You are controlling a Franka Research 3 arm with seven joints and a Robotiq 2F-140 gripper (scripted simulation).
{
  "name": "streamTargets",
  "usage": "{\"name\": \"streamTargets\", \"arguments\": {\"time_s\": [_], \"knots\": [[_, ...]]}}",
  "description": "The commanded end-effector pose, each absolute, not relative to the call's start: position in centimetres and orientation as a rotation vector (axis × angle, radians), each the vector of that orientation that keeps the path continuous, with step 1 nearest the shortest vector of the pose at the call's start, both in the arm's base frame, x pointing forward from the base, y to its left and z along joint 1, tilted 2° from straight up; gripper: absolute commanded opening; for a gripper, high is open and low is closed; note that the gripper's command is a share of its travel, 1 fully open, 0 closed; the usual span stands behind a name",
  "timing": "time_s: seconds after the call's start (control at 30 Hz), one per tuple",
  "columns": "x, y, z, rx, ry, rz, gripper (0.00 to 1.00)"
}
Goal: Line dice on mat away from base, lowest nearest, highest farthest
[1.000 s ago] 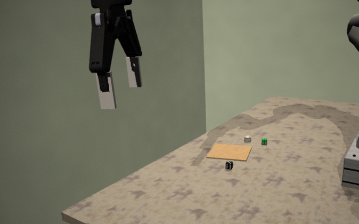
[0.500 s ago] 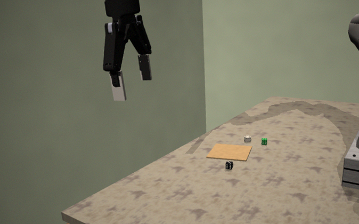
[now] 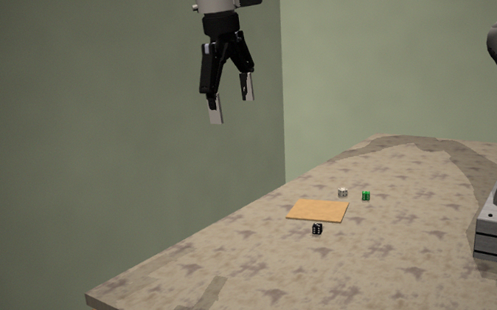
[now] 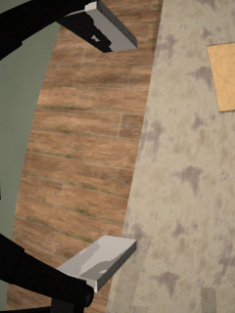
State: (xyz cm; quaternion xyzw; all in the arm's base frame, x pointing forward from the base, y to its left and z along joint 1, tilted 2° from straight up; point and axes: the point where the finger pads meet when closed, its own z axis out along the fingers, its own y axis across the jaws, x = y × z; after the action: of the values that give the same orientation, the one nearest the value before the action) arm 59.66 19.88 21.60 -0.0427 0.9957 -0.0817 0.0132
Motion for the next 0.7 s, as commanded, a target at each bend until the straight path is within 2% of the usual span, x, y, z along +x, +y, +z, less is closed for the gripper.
{"name": "streamTargets", "arguments": {"time_s": [0.0, 0.07, 0.1, 0.13, 0.17, 0.3, 0.33, 0.67], "knots": [[61.2, 14.4, 21.2, -0.213, 3.054, -0.235, 1.0], [61.2, 14.4, 21.2, -0.213, 3.054, -0.235, 1.0], [60.7, 10.2, 20.4, -0.182, 3.061, -0.235, 1.0], [60.7, 10.2, 20.4, -0.182, 3.061, -0.235, 1.0], [59.8, 6.3, 19.4, -0.152, 3.069, -0.231, 1.0], [59.8, 6.3, 19.4, -0.152, 3.069, -0.231, 1.0], [58.7, 2.5, 18.4, -0.124, 3.077, -0.223, 1.0], [58.7, 2.5, 18.4, -0.124, 3.077, -0.223, 1.0]]}}
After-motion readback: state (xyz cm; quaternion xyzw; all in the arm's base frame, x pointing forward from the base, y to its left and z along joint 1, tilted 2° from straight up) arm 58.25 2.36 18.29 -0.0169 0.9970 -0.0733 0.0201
